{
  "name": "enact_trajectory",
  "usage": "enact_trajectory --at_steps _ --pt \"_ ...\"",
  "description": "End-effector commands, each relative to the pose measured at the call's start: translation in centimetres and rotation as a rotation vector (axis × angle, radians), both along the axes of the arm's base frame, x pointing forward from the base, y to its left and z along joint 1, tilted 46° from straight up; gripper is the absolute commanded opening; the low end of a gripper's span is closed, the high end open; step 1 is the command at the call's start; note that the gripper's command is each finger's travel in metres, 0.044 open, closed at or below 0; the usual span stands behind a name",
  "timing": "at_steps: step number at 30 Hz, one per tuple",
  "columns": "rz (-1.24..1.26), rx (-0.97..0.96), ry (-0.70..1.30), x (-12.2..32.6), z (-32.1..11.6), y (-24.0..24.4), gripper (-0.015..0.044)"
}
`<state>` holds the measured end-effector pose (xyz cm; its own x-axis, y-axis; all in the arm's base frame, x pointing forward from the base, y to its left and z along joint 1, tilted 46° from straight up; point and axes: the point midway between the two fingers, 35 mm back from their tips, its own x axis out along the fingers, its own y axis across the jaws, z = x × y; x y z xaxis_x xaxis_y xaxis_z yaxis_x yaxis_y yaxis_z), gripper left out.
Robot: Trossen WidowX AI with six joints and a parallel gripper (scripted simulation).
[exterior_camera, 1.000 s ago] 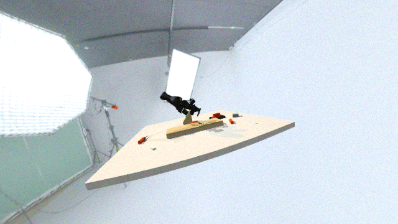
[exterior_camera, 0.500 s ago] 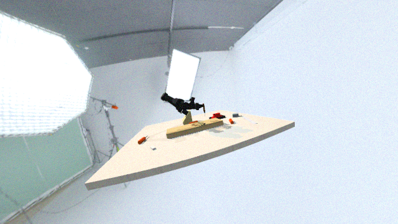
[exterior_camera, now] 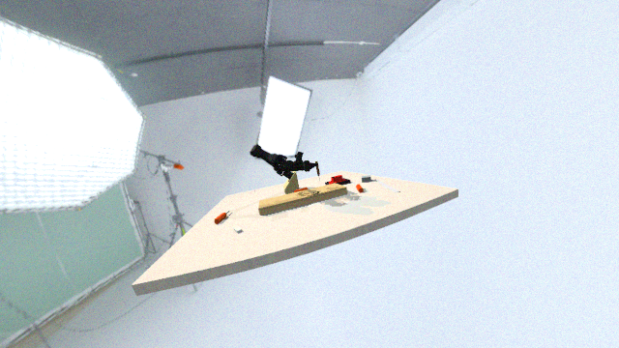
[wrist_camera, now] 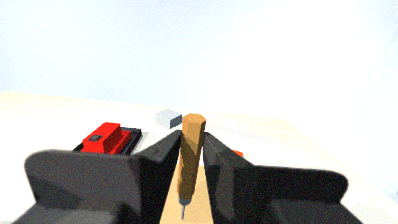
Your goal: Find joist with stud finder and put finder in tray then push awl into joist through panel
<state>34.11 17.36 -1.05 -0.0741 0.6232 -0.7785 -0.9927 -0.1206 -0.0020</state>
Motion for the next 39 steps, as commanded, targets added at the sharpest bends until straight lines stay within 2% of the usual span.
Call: enact_trajectory --at_steps 1,39 --pt "0.005 0.007 0.005 0.0 -0.6 -0.3 0.0" --pt "0.004 0.004 0.006 0.4 -4.1 -3.8 0.0"
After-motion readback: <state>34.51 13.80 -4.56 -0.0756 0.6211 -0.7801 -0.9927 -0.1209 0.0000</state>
